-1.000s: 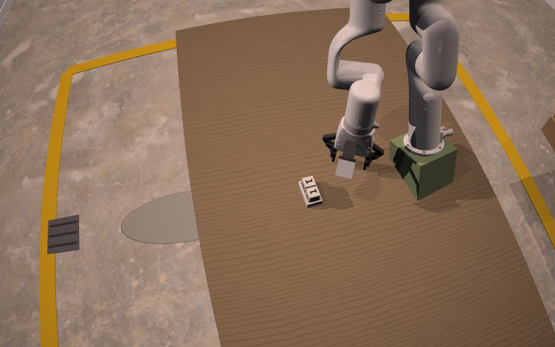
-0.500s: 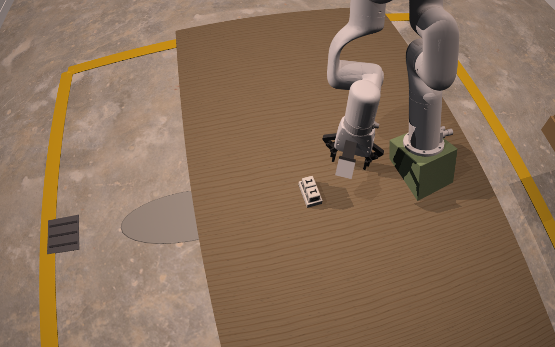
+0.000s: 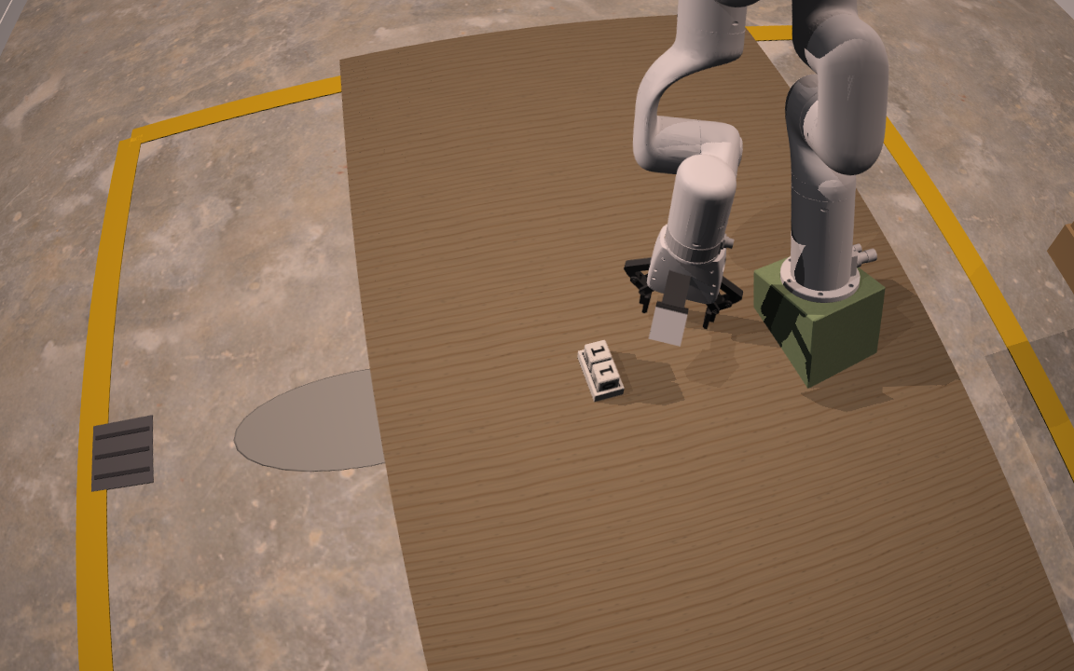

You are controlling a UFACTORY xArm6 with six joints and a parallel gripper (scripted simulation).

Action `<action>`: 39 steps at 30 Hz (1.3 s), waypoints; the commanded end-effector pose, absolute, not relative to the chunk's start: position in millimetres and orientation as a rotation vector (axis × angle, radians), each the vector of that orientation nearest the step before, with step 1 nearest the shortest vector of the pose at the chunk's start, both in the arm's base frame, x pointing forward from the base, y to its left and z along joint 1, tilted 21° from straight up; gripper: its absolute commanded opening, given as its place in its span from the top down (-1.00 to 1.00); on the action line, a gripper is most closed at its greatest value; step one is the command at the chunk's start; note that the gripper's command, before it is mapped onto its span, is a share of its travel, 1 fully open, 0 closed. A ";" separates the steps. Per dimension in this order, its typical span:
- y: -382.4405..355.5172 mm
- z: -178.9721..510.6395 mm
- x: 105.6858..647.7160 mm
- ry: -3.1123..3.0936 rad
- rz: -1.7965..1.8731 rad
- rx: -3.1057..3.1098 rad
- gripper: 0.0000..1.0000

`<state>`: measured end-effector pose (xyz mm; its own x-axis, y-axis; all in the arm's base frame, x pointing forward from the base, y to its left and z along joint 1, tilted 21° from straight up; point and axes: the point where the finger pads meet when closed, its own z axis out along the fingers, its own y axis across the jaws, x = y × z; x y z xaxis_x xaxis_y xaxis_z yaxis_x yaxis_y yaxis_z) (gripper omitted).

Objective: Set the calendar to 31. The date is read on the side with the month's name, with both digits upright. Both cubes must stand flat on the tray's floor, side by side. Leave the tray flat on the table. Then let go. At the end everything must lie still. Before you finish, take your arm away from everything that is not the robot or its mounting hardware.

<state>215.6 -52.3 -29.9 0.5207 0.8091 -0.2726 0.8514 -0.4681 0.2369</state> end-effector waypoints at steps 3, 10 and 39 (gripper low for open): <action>-52.1 -29.6 216.3 1.378 -0.171 2.423 -1.00; -52.1 -29.6 216.3 1.378 -0.171 2.423 -1.00; -38.3 5.6 214.0 1.367 -0.169 2.429 -1.00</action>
<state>213.6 -39.3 1.1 0.5215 0.8110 -0.2652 0.8498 -0.4655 0.2473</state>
